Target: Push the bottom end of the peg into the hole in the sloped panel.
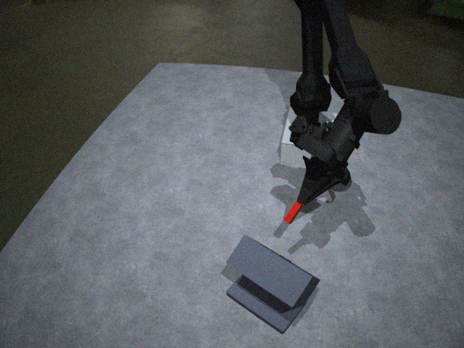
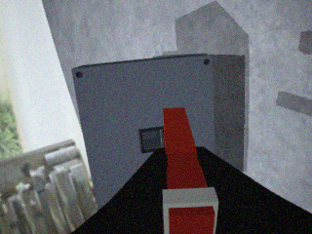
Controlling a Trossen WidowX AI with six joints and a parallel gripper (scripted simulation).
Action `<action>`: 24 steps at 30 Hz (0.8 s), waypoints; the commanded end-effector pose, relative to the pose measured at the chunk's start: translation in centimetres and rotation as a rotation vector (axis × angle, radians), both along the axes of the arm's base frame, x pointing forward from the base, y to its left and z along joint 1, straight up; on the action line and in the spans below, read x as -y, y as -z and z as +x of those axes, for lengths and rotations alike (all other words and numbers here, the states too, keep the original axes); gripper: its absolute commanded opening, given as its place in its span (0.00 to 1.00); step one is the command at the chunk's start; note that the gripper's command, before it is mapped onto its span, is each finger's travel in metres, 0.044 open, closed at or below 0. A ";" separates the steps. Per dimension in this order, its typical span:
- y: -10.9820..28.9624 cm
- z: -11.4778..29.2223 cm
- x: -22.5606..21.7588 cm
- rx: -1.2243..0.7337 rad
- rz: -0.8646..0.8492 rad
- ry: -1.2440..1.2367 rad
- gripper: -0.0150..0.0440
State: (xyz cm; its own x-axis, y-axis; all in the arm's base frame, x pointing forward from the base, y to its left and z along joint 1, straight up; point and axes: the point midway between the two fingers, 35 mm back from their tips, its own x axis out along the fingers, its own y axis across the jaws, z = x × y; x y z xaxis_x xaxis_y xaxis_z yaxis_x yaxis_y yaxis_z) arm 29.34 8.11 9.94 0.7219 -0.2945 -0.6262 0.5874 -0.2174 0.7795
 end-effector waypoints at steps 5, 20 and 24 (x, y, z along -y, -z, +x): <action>-0.3 -0.5 -0.6 0.038 -0.011 -0.025 0.25; -0.6 -1.3 -1.9 0.101 -0.018 -0.067 0.25; -0.6 -1.2 -2.0 0.107 -0.019 -0.071 0.25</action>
